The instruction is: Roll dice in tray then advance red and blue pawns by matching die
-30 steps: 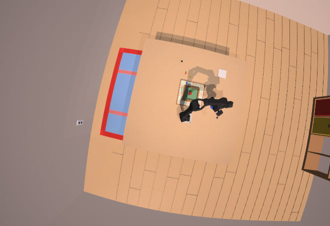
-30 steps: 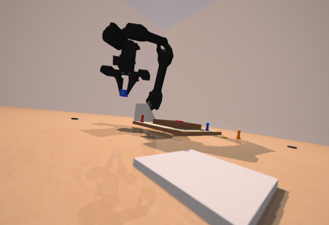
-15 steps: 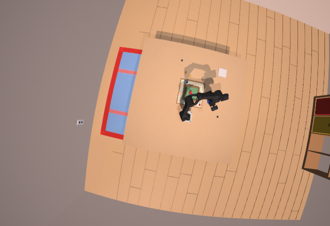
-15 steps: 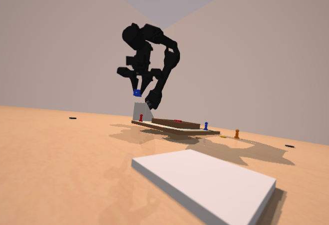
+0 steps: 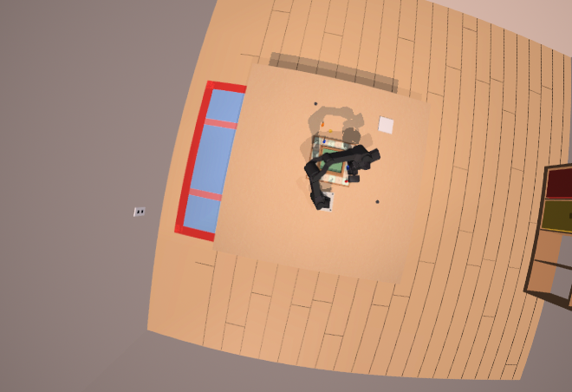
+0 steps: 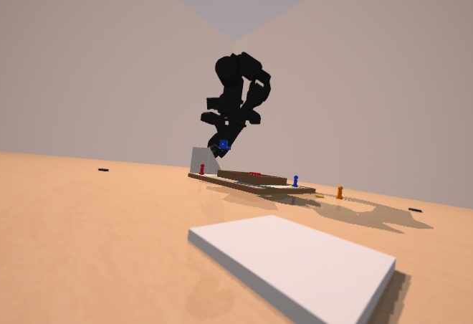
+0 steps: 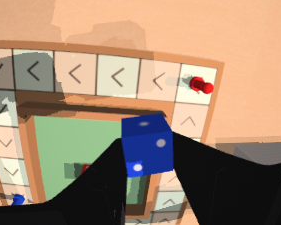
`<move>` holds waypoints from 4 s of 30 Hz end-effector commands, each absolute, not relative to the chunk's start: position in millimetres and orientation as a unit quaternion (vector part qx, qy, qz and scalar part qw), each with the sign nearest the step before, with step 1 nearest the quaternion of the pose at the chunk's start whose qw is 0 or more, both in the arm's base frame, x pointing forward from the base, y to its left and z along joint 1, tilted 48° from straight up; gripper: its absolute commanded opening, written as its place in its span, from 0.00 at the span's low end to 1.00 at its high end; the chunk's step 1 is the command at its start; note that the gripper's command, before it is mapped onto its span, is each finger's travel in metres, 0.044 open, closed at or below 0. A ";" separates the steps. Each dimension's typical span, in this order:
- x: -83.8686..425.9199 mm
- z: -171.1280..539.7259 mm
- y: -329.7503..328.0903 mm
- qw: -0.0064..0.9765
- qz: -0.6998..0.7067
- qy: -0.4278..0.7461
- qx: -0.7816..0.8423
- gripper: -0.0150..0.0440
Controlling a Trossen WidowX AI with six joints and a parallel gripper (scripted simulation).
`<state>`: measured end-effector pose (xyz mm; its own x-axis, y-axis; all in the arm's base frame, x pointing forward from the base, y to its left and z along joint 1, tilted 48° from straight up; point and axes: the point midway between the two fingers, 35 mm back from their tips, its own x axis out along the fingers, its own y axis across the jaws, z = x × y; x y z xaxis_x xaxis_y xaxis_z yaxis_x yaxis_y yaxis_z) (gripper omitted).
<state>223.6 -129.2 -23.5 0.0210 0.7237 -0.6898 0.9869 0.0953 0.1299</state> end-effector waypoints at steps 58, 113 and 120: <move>303.7 34.8 -81.1 0.489 -0.519 0.485 0.506 0.25; 153.8 -64.4 -122.9 0.627 0.222 0.664 0.342 0.59; 153.1 -64.4 -122.3 0.630 0.227 0.662 0.338 0.59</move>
<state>161.3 -123.9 -58.4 0.0232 0.7262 -0.6871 0.2639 0.6585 0.7048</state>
